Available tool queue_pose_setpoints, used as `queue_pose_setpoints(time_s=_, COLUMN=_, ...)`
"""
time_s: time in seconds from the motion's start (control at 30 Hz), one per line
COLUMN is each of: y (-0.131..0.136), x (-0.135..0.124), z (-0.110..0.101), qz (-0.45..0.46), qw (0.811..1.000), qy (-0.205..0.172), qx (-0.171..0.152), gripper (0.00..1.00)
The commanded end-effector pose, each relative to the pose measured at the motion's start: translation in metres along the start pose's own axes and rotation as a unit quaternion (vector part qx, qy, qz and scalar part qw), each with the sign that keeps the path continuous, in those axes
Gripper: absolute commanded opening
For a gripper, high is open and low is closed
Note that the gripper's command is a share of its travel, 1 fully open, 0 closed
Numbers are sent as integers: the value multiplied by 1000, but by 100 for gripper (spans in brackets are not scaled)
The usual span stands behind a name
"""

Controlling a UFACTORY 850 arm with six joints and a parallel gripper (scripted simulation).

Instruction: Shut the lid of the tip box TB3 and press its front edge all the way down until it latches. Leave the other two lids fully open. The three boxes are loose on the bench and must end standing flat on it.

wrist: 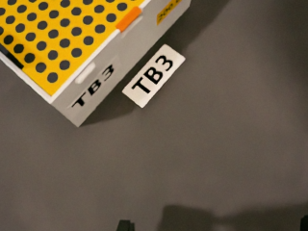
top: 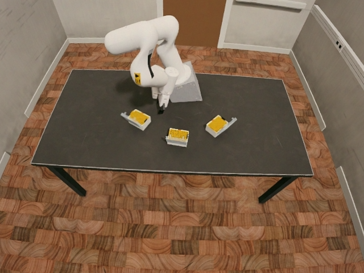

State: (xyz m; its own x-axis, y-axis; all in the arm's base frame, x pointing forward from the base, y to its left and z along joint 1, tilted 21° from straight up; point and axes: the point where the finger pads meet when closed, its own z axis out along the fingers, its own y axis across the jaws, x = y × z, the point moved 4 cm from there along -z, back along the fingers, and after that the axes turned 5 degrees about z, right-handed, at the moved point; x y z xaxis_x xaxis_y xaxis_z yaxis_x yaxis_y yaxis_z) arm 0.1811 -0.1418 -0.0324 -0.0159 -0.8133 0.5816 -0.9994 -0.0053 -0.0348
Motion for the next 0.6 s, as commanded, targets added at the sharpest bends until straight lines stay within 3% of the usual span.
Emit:
queue_pose_setpoints(time_s=0.0, y=0, x=0, z=0, qz=0, qw=1000, qy=0, qx=0, gripper=100)
queue_pose_setpoints(time_s=0.33, y=0, x=0, z=0, qz=0, qw=1000, qy=0, qx=0, gripper=100)
queue_pose_setpoints(time_s=0.57, y=-1, x=9, z=-34, qz=0, qw=1000, qy=0, qx=0, gripper=100)
